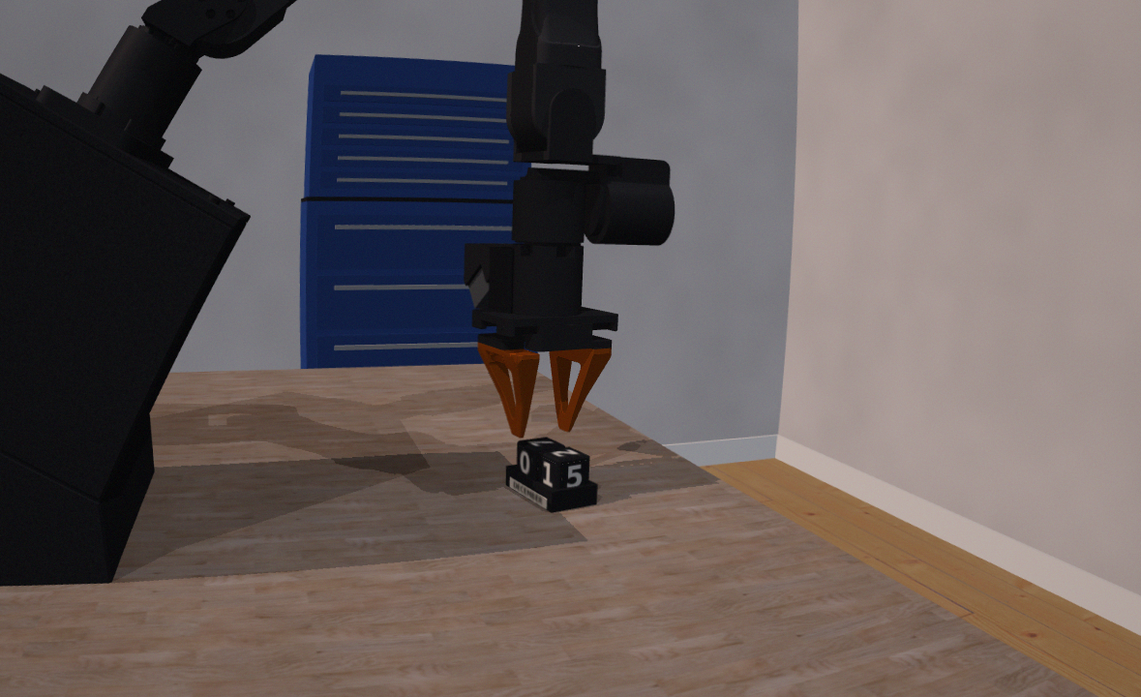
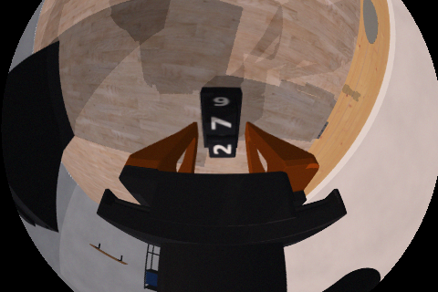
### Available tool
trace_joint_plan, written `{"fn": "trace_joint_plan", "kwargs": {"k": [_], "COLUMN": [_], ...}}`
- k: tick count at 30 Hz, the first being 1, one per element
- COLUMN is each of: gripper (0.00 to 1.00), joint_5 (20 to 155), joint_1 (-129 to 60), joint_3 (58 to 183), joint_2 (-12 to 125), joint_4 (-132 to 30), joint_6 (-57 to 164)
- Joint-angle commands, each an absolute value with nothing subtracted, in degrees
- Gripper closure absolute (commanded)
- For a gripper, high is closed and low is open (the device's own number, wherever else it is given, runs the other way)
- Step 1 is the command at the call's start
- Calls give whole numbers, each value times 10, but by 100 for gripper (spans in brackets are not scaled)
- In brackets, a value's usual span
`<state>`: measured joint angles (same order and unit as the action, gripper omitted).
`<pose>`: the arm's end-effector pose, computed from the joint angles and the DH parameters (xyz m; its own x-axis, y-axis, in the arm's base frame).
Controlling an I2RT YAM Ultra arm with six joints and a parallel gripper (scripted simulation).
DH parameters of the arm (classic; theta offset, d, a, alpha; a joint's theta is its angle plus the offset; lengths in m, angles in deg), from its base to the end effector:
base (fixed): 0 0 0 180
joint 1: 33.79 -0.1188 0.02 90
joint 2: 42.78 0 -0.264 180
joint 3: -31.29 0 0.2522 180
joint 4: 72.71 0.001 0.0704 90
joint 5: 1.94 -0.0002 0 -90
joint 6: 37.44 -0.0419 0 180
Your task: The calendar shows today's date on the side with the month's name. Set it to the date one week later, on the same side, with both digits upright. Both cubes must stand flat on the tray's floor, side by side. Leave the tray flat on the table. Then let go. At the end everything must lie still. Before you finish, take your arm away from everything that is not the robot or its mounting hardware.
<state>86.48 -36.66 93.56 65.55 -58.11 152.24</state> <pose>0.3325 0.0165 0.0898 0.1824 -0.9775 0.1061 -0.8521 -0.2110 -0.4790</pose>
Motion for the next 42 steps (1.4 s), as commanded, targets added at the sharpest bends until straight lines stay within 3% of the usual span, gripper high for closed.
{"fn": "trace_joint_plan", "kwargs": {"k": [1,42], "gripper": [55,55], "joint_5": [865,866], "joint_1": [-367,-366], "joint_3": [936,957], "joint_2": [652,718], "joint_4": [-582,-627], "joint_6": [1522,1523]}}
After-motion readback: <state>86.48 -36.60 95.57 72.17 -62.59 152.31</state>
